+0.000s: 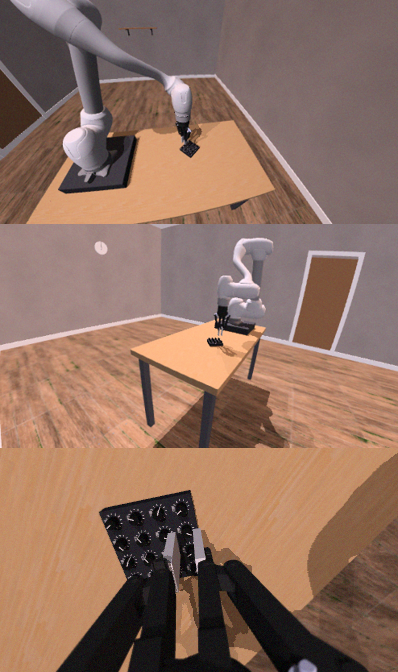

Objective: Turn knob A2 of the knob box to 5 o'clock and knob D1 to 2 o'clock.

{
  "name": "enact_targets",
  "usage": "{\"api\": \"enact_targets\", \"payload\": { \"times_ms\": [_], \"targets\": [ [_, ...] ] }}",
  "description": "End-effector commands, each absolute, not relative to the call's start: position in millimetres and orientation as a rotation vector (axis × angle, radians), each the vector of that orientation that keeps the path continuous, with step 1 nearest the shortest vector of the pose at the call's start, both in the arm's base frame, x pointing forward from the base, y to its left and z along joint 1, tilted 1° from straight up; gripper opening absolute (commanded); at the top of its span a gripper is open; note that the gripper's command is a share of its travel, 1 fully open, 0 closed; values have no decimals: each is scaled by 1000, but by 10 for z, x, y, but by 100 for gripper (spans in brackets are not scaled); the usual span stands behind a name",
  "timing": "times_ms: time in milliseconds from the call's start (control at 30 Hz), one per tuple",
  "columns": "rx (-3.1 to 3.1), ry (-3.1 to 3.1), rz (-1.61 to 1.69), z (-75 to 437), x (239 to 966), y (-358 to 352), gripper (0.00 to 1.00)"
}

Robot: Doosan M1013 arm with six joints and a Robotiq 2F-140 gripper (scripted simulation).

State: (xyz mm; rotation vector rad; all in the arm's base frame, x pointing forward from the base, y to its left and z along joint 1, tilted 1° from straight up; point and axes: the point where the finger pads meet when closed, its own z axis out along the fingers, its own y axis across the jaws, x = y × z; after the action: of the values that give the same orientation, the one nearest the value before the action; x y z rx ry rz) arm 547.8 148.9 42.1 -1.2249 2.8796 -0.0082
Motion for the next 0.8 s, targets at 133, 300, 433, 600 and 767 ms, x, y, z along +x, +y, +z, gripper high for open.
{"api": "enact_targets", "payload": {
  "times_ms": [133,300,433,600,767],
  "targets": [
    [-1225,2879,-8,442,5478,1489,12],
    [-1225,2879,-8,442,5478,1489,12],
    [-1231,2877,-8,442,5478,1489,12],
    [-1429,2784,-9,459,5478,1489,12],
    [-1647,2662,-11,478,5478,1489,12]
  ]
}}
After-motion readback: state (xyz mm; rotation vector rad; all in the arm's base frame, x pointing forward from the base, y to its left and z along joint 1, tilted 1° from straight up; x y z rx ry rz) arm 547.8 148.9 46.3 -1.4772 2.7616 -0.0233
